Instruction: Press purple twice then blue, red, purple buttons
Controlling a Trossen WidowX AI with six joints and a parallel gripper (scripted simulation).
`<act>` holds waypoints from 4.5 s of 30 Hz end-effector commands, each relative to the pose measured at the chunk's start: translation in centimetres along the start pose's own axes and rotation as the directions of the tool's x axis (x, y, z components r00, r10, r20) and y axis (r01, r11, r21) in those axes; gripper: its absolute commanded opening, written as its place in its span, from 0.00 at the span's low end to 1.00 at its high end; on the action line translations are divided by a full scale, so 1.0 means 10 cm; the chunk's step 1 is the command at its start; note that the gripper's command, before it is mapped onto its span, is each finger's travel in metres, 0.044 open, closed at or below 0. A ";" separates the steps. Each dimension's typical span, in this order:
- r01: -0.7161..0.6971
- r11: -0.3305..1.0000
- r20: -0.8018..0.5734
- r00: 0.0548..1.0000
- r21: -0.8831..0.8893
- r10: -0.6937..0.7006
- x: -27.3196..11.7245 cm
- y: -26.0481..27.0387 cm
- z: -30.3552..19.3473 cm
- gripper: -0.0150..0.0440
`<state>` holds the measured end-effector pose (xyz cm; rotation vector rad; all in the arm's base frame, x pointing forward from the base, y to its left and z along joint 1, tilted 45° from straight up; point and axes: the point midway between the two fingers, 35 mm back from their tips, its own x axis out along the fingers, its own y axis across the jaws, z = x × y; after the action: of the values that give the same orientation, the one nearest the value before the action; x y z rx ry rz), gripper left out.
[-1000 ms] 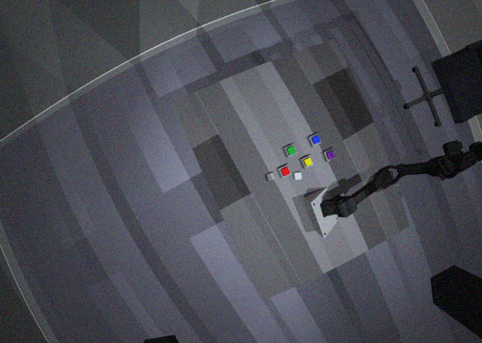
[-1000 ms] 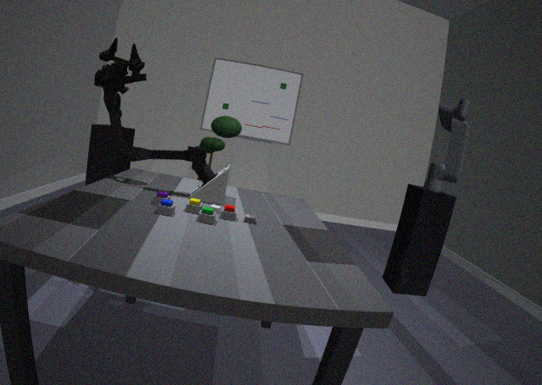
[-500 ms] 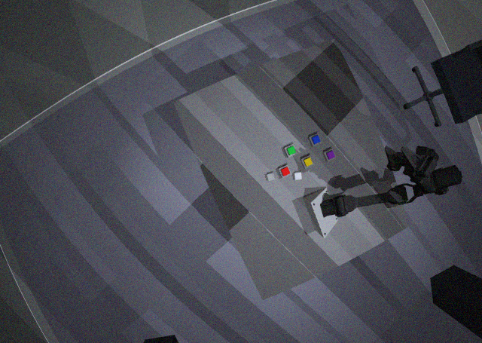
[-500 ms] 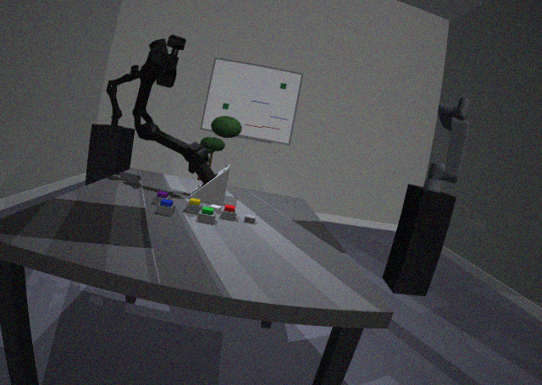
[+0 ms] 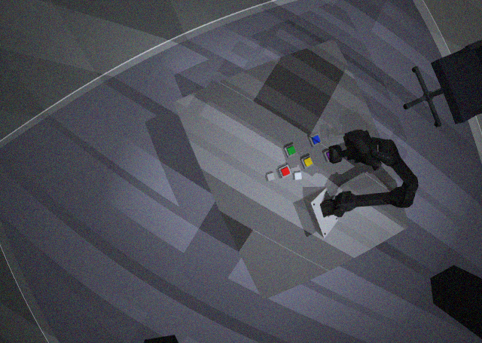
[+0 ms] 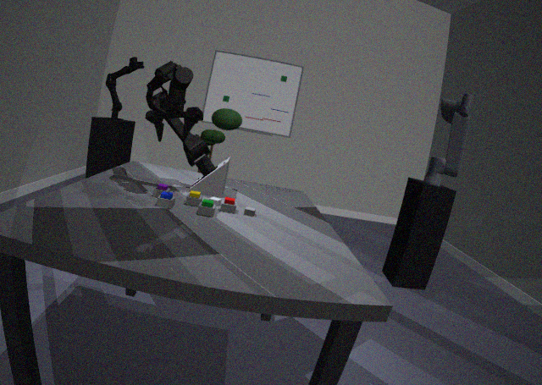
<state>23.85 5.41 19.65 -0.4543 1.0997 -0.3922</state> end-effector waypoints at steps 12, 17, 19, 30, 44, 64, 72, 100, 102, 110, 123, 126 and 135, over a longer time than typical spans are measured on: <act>0.134 0.961 -0.288 0.936 -0.241 -0.203 0.49 -0.31 -0.44 0.93; 0.130 0.962 -0.290 0.936 -0.239 -0.199 0.79 -0.37 -0.52 0.75; 0.134 0.962 -0.288 0.936 -0.240 -0.202 0.99 -0.42 -0.59 0.67; 0.137 0.961 -0.287 0.936 -0.241 -0.205 1.06 -0.44 -0.62 0.29; 0.136 0.961 -0.286 0.936 -0.240 -0.204 1.16 -0.46 -0.64 0.29; 0.138 0.961 -0.286 0.936 -0.241 -0.206 1.36 -0.51 -0.71 0.29; 0.138 0.961 -0.286 0.936 -0.241 -0.206 1.36 -0.51 -0.71 0.29; 0.136 0.961 -0.286 0.936 -0.240 -0.204 1.19 -0.47 -0.65 0.29; 0.136 0.961 -0.286 0.936 -0.240 -0.204 1.22 -0.48 -0.66 0.29; 0.138 0.961 -0.286 0.936 -0.240 -0.206 1.34 -0.51 -0.70 0.29; 0.138 0.961 -0.286 0.936 -0.241 -0.206 1.36 -0.51 -0.71 0.29; 0.138 0.961 -0.286 0.936 -0.241 -0.206 1.36 -0.51 -0.71 0.29; 0.138 0.961 -0.286 0.936 -0.241 -0.206 1.36 -0.51 -0.71 0.29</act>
<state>22.66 -6.95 9.52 -0.6959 1.4147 -0.5130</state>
